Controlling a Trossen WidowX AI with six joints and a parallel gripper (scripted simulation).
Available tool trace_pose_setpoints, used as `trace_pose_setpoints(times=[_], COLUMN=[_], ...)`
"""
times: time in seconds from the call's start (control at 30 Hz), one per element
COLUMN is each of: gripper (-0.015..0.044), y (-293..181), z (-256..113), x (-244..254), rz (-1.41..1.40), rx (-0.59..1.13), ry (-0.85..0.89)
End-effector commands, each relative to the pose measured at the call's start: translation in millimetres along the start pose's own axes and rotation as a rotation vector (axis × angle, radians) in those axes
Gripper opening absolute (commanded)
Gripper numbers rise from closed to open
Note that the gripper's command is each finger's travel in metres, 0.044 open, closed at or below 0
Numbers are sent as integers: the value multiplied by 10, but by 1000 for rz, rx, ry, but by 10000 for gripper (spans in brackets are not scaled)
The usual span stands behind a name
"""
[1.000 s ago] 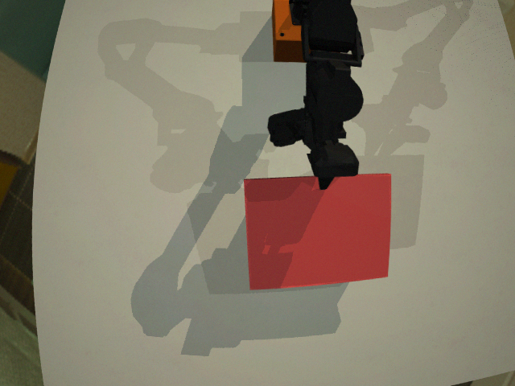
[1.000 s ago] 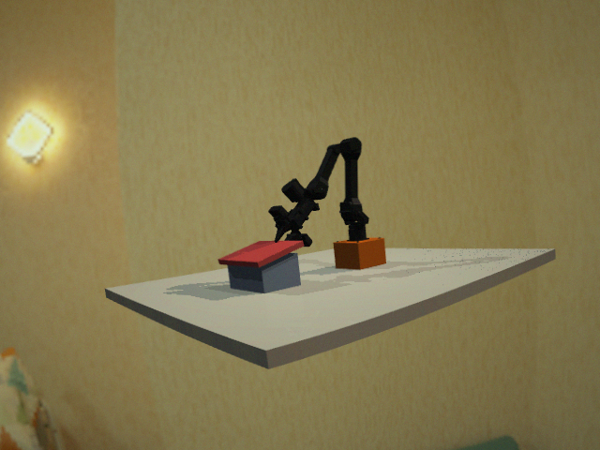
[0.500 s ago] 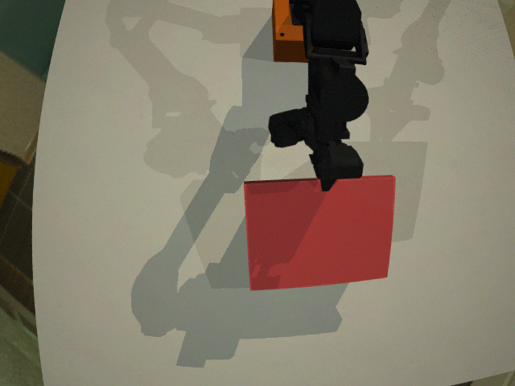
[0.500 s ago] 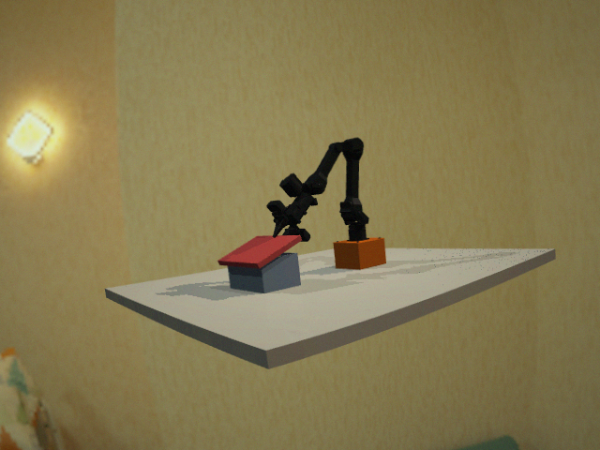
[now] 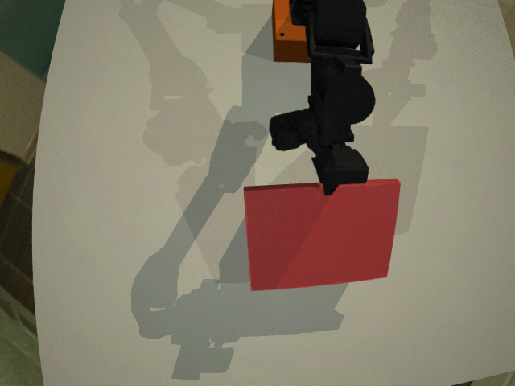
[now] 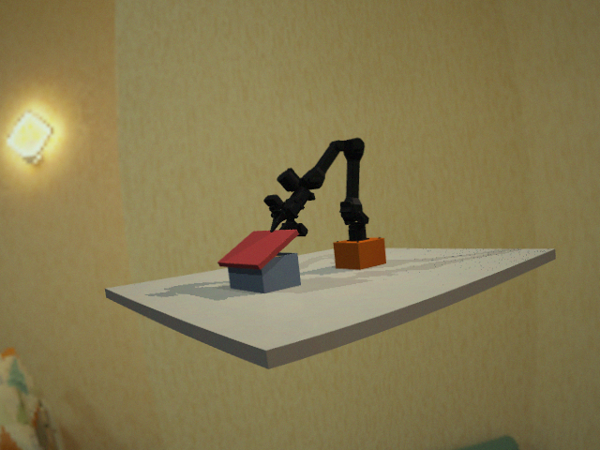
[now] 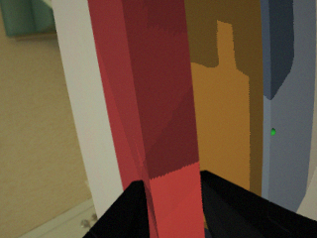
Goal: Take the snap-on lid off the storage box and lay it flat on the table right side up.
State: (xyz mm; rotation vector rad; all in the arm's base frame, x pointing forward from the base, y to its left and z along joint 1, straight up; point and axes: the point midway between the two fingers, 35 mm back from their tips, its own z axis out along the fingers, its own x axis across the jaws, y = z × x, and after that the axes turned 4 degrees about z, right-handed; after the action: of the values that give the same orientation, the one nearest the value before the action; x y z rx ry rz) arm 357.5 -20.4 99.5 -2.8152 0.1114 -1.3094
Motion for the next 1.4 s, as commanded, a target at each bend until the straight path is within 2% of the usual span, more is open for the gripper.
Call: trace_pose_setpoints(times=[0.0,1.37], gripper=[0,0], y=[-4,-45], z=[-33,-185], x=[148,731], rz=[2,2], rx=[-3,-3], ry=[21,23])
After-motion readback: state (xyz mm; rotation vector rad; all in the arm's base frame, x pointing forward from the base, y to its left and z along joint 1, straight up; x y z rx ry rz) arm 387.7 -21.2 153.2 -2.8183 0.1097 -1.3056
